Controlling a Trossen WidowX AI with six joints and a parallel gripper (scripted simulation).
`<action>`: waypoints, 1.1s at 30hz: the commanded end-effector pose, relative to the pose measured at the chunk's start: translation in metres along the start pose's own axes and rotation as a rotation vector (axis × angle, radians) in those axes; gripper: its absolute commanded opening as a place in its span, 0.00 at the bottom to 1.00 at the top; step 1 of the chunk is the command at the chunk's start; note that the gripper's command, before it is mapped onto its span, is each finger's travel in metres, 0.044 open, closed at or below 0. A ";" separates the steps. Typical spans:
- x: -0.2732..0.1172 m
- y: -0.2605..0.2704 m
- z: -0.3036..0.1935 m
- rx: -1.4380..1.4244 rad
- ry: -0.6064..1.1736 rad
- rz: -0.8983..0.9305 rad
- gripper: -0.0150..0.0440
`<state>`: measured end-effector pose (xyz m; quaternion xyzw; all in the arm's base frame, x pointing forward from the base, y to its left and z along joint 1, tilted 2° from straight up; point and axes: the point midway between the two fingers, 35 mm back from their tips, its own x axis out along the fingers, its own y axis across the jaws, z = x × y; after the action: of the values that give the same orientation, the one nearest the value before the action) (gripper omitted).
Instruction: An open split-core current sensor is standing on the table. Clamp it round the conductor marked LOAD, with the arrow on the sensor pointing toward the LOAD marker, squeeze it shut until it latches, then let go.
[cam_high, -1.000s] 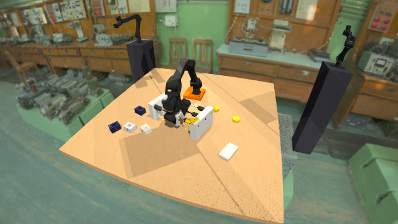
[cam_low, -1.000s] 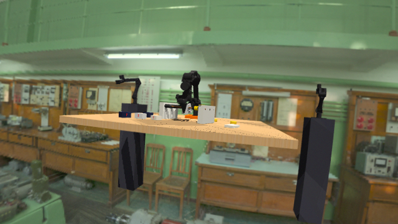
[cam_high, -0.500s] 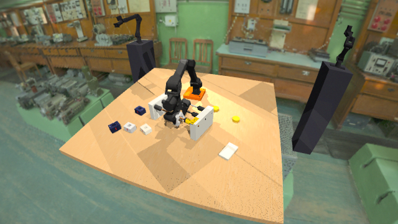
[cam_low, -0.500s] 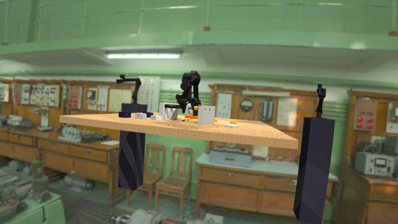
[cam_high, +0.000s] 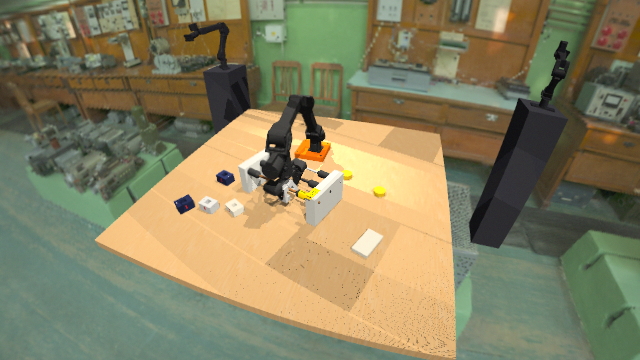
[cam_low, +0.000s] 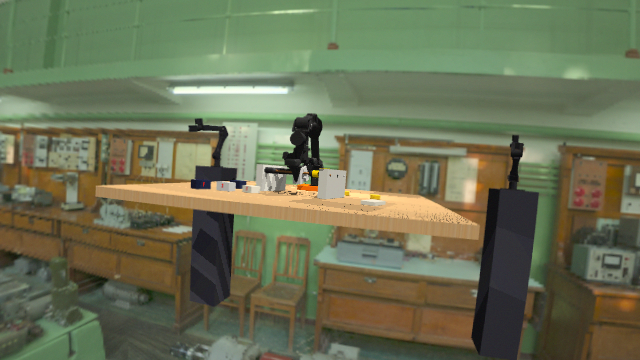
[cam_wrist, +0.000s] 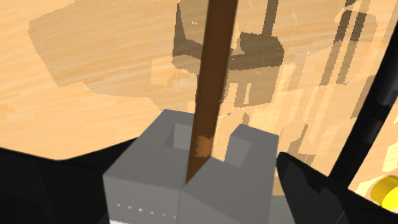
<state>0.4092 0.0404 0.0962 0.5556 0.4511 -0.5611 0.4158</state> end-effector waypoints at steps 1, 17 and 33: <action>0.000 0.000 0.000 0.000 0.000 0.002 0.91; 0.000 0.000 0.000 0.000 0.000 0.002 0.69; 0.000 0.000 0.000 0.000 0.000 0.002 0.25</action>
<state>0.4111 0.0400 0.0957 0.5575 0.4491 -0.5595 0.4178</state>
